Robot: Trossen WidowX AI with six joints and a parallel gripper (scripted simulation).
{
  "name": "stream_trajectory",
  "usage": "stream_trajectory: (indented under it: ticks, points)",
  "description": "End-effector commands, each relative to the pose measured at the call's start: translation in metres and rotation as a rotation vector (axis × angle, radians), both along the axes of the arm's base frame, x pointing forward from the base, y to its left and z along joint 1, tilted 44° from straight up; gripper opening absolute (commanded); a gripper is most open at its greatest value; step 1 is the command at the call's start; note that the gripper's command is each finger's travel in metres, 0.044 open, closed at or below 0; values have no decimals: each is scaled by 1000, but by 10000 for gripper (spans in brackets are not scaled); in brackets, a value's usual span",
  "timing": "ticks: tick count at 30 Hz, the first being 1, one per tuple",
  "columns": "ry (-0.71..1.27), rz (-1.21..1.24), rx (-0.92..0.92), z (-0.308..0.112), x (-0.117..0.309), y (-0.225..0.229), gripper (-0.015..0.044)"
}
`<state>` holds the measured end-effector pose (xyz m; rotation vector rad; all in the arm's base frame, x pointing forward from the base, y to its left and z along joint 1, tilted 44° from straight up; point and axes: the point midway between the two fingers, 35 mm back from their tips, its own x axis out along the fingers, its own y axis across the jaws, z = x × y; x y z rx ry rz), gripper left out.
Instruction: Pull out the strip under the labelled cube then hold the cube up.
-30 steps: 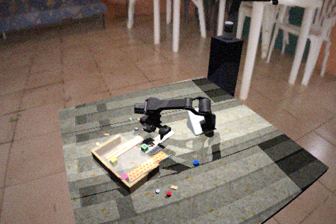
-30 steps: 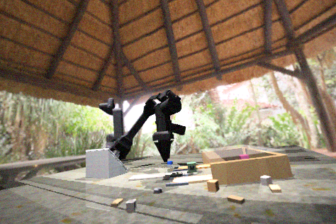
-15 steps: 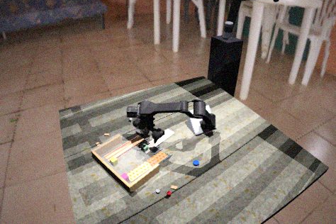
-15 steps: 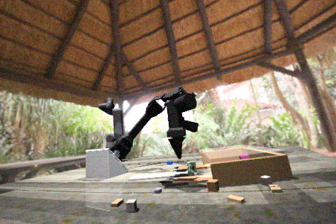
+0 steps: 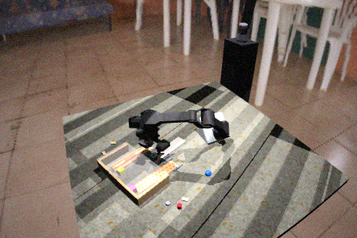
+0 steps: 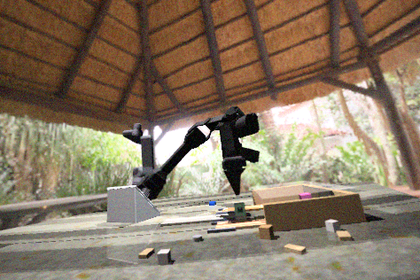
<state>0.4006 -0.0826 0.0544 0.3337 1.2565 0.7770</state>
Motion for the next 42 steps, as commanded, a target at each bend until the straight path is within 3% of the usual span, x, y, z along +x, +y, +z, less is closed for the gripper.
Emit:
stream_trajectory:
  ticks: [1, 32, 36, 42]
  points:
    - [-1, -5, 2, -3, 3, 4, 256]
    - [-2, -5, 5, -36, 7, 36, 250]
    - [-2, 1, 1, -35, 7, 35, 145]
    - [-2, 1, 1, -35, 7, 35, 105]
